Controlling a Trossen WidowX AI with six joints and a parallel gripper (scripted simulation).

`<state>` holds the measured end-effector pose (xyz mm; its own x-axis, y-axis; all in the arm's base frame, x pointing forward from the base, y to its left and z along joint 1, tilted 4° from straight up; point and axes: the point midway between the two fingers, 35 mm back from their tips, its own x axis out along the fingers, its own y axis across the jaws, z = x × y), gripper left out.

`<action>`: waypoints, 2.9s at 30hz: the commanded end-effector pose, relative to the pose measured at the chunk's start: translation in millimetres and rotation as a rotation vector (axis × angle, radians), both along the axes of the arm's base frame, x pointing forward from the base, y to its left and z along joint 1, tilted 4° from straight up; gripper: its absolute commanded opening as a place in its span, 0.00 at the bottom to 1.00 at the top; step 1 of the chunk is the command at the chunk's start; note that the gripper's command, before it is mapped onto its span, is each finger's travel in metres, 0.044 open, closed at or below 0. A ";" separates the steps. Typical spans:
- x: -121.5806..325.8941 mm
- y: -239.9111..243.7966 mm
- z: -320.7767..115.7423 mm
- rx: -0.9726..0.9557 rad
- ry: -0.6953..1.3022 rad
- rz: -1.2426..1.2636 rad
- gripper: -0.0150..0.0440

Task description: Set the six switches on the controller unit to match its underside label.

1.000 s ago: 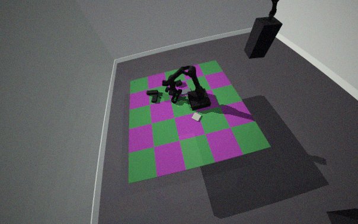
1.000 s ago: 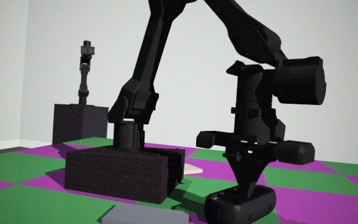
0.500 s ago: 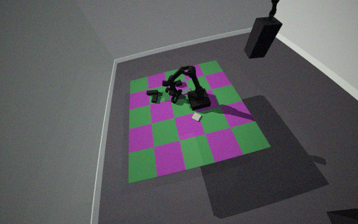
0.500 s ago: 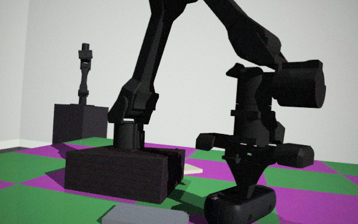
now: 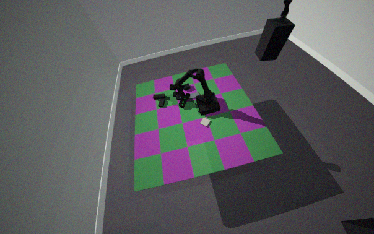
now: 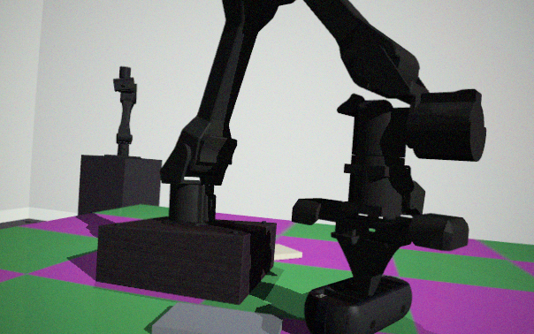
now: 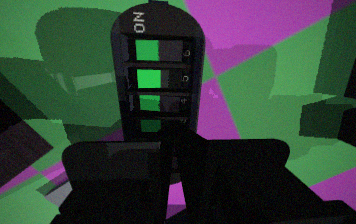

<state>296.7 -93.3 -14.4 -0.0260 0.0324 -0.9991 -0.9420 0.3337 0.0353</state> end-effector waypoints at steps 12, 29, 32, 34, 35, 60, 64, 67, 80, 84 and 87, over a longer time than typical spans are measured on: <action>-0.5 1.0 -3.2 0.005 0.003 -0.005 0.25; 1.1 -0.9 43.8 0.005 0.003 -0.005 0.25; -6.4 -19.9 43.4 0.003 0.002 -0.007 0.25; -14.0 -36.0 42.8 0.002 0.004 -0.005 0.25; -15.0 -38.0 42.7 0.001 0.005 -0.005 0.25; -13.9 -37.8 8.5 0.001 0.004 -0.005 0.25; -14.0 -37.7 4.7 0.001 0.004 -0.005 0.25; -14.3 -37.5 -0.7 0.001 0.004 -0.005 0.25; -14.3 -37.4 -2.0 0.001 0.004 -0.005 0.25; -14.3 -37.4 -2.0 0.001 0.004 -0.005 0.25; -14.3 -37.4 -2.0 0.001 0.004 -0.005 0.25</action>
